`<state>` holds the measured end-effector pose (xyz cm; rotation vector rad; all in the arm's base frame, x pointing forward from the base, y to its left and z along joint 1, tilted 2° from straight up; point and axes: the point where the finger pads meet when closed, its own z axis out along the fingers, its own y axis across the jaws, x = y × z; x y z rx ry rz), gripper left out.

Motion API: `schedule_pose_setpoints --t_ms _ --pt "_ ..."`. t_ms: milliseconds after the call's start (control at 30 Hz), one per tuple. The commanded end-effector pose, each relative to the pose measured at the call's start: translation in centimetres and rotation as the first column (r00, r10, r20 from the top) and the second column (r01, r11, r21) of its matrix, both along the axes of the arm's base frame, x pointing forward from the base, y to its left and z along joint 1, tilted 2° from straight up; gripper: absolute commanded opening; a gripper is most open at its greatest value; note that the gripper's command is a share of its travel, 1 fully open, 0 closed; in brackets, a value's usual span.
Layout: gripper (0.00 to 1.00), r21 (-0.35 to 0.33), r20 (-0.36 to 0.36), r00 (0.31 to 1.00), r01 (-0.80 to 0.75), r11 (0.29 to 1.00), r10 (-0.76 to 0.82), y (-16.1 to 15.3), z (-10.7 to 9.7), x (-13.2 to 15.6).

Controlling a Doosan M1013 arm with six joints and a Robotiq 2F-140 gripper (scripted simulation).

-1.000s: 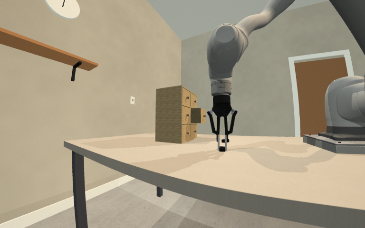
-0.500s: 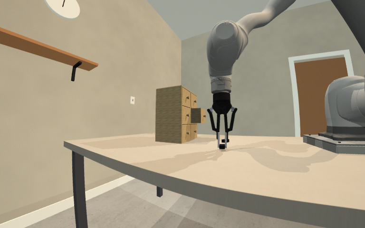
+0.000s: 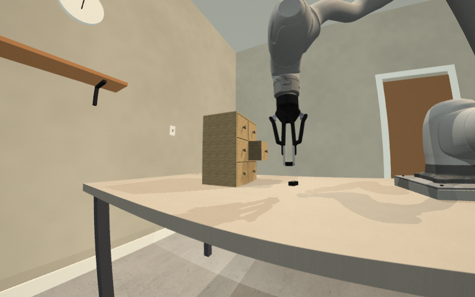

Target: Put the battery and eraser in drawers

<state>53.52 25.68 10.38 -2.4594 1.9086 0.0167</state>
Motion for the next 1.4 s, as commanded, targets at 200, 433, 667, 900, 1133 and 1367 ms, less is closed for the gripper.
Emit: schedule_pose_setpoints --t_ms 200,433,667,900,1133,1367 --pt "0.11 -0.001 0.002 0.996 -0.087 0.996 0.087 -1.4 0.0 0.7" --pt "0.11 -0.005 0.009 0.944 -0.329 0.944 0.329 -5.3 -0.1 2.4" --pt "0.11 -0.008 0.012 0.889 -0.458 0.889 0.458 -7.6 -0.1 3.2" --pt "0.11 -0.013 0.016 0.759 -0.651 0.759 0.651 -11.5 -0.2 4.4" --pt "0.11 -0.017 0.018 0.646 -0.763 0.646 0.763 -14.2 -0.3 5.1" --pt "0.11 -0.024 0.02 0.459 -0.888 0.459 0.888 -18.0 -0.4 5.8"
